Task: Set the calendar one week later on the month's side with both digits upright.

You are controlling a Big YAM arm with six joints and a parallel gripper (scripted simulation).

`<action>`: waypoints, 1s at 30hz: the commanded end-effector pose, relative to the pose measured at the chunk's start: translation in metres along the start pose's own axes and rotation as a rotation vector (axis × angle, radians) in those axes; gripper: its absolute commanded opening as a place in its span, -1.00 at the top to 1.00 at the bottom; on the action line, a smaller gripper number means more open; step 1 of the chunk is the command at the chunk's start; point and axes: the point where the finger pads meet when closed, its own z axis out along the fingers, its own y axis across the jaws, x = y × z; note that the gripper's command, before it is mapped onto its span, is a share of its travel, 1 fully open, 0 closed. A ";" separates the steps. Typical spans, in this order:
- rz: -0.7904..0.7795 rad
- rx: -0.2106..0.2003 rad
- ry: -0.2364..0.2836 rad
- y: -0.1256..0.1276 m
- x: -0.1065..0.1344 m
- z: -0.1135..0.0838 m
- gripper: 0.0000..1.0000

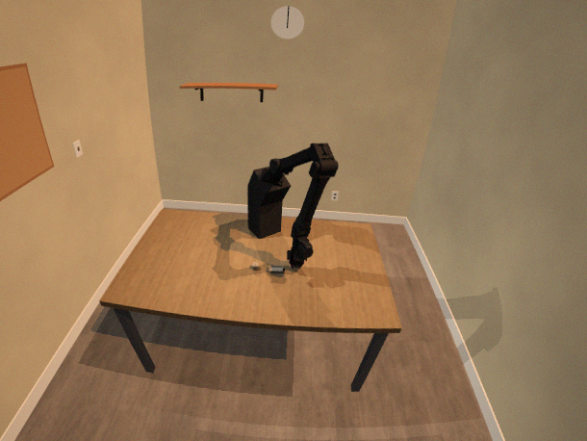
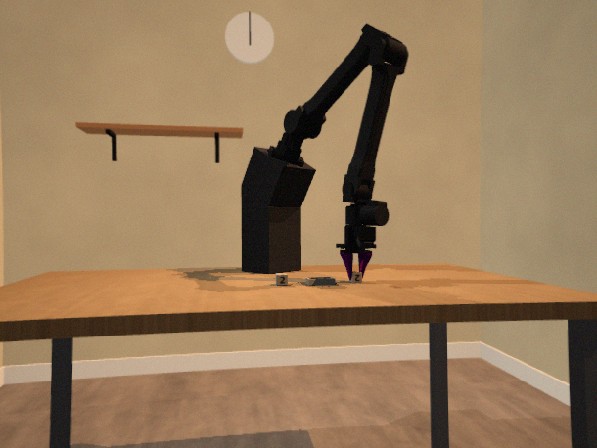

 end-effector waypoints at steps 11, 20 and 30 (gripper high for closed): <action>-0.001 -0.010 -0.017 0.007 -0.005 0.002 0.33; -0.001 -0.010 -0.017 0.007 -0.005 0.002 0.10; -0.002 -0.012 -0.020 0.008 -0.007 0.000 0.10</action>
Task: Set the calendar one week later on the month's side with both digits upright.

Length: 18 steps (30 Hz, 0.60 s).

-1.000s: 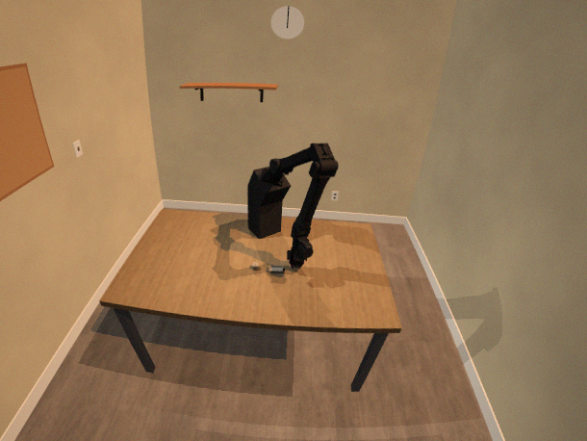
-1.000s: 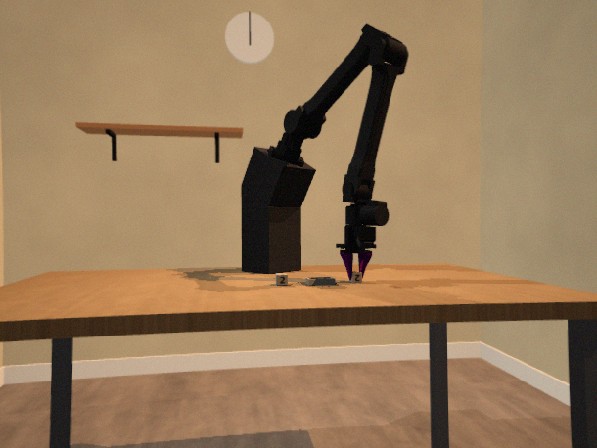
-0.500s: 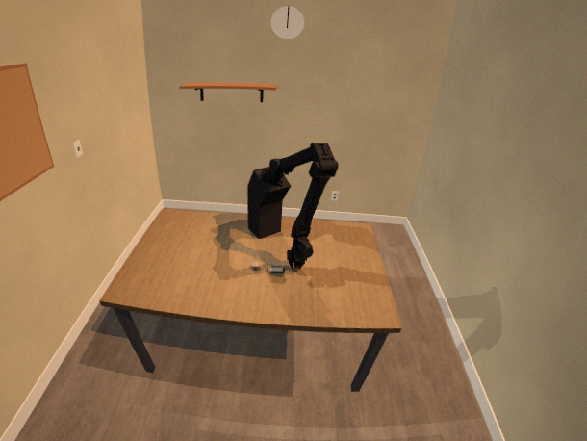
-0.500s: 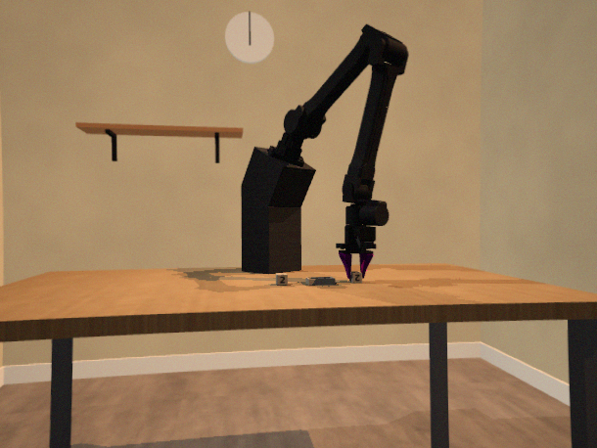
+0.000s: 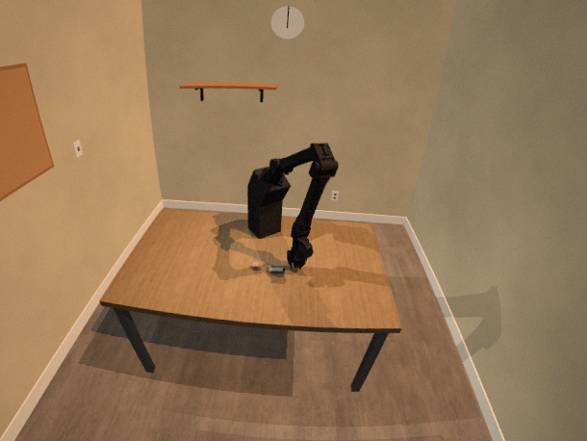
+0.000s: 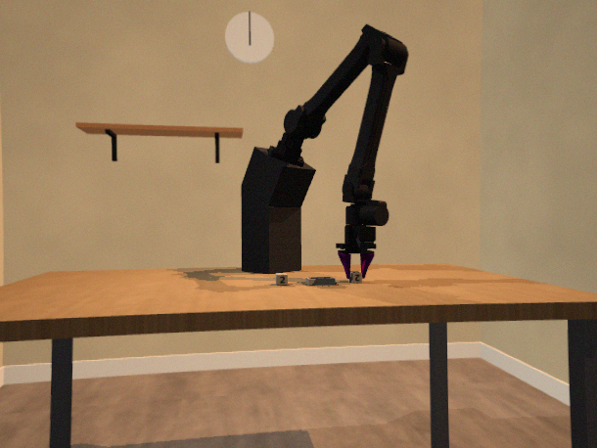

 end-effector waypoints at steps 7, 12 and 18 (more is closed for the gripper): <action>0.000 -0.002 -0.007 0.002 -0.002 -0.016 0.10; 0.000 0.000 -0.011 -0.003 -0.005 -0.038 0.10; 0.000 -0.001 -0.014 -0.002 -0.006 -0.070 0.10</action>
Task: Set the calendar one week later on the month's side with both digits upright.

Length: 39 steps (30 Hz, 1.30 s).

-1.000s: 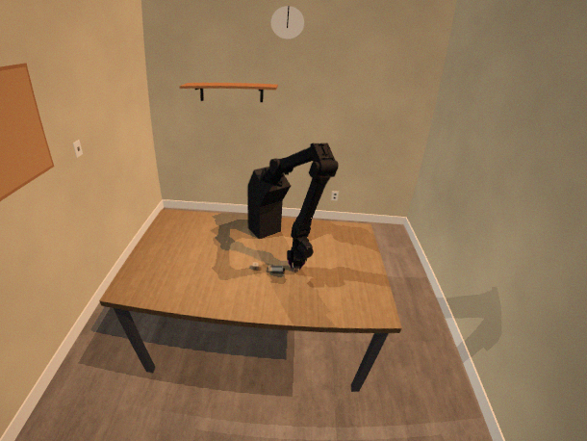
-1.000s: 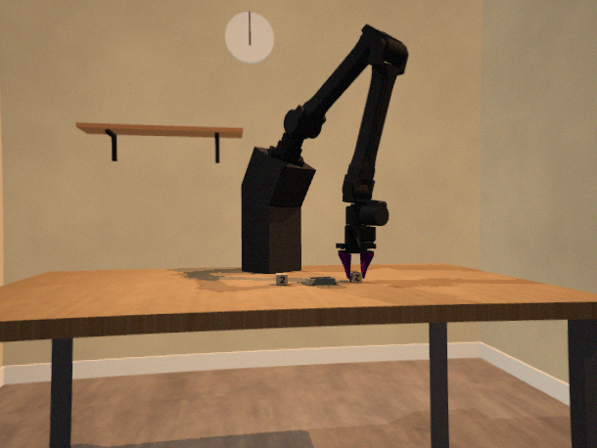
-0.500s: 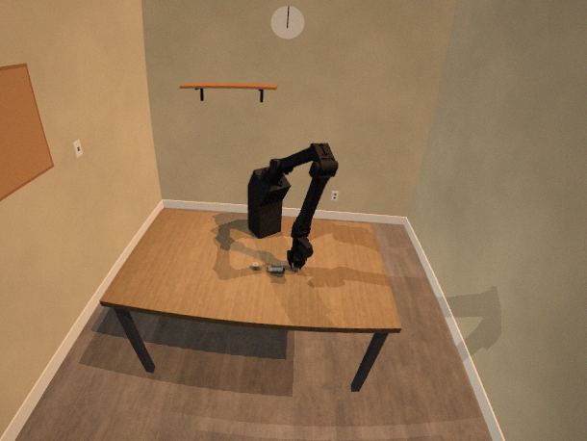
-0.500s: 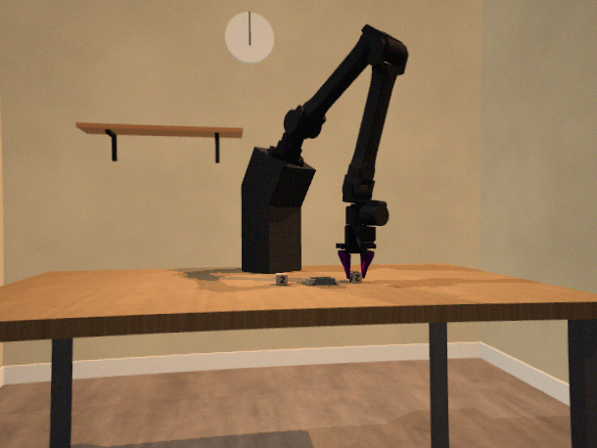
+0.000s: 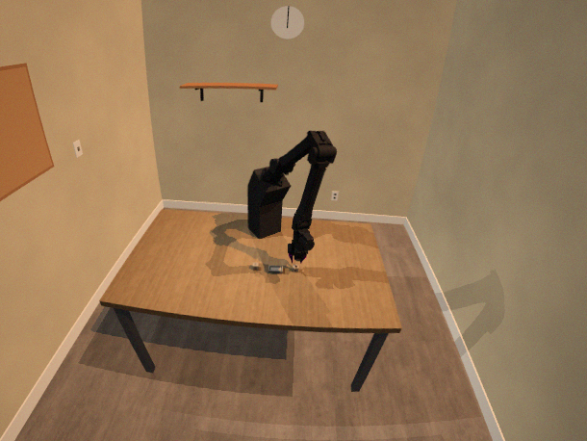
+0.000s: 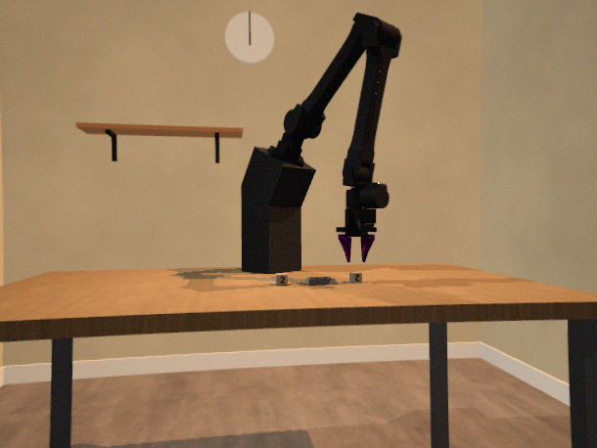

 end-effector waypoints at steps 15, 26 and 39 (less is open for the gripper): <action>-0.003 -0.003 -0.010 0.000 -0.004 -0.050 -1.00; -0.003 -0.005 -0.015 0.001 -0.006 -0.050 -1.00; 0.092 0.006 0.001 -0.016 0.000 -0.039 -1.00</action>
